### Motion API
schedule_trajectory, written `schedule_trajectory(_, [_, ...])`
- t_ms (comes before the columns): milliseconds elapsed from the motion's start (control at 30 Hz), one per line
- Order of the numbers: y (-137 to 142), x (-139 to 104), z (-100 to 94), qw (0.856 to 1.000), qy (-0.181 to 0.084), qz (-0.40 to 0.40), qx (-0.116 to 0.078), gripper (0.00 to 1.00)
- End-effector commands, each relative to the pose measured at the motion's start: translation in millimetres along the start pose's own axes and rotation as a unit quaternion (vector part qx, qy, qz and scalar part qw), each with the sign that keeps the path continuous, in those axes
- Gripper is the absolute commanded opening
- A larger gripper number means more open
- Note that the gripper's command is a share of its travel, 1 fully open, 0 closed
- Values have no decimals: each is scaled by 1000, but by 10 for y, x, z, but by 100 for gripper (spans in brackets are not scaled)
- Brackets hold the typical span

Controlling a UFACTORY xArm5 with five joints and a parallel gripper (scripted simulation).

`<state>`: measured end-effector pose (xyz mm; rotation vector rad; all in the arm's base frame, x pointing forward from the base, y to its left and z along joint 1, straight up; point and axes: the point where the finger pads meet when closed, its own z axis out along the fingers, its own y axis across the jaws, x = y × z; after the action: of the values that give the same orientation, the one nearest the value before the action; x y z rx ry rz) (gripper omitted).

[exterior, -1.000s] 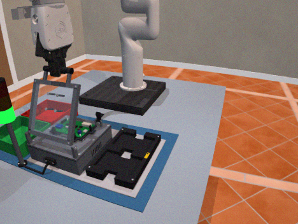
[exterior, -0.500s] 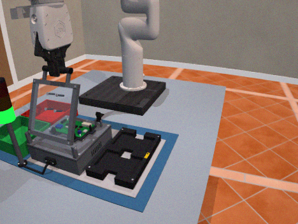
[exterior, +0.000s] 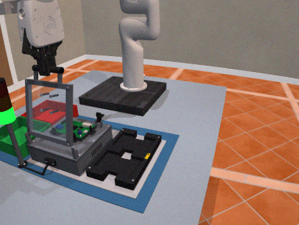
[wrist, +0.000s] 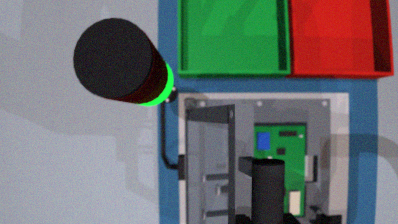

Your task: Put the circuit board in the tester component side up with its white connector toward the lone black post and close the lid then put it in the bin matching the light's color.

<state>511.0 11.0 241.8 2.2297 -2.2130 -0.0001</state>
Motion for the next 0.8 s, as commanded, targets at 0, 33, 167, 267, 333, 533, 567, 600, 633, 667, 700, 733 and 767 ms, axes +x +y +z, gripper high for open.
schedule_trajectory(0, [-175,-1,-59,1000,0,0,0,0])
schedule_trajectory(33, [-175,-1,-59,1000,0,0,0,0])
schedule_trajectory(167, [-232,-1,-70,1000,0,0,0,0])
schedule_trajectory(267, [-261,-1,-75,1000,0,0,0,0])
schedule_trajectory(333, [-268,-1,-76,1000,0,0,0,0])
schedule_trajectory(533, [-269,-1,-76,1000,0,0,0,0])
schedule_trajectory(567, [-269,-1,-76,1000,0,0,0,0])
schedule_trajectory(600, [-269,-1,-76,1000,0,0,0,0])
schedule_trajectory(633, [-269,-1,-76,1000,0,0,0,0])
schedule_trajectory(667, [-269,-1,-76,1000,0,0,0,28])
schedule_trajectory(700, [-269,-1,-76,1000,0,0,0,28])
schedule_trajectory(733, [-269,-1,-76,1000,0,0,0,28])
schedule_trajectory(767, [-269,-1,-76,1000,0,0,0,28])
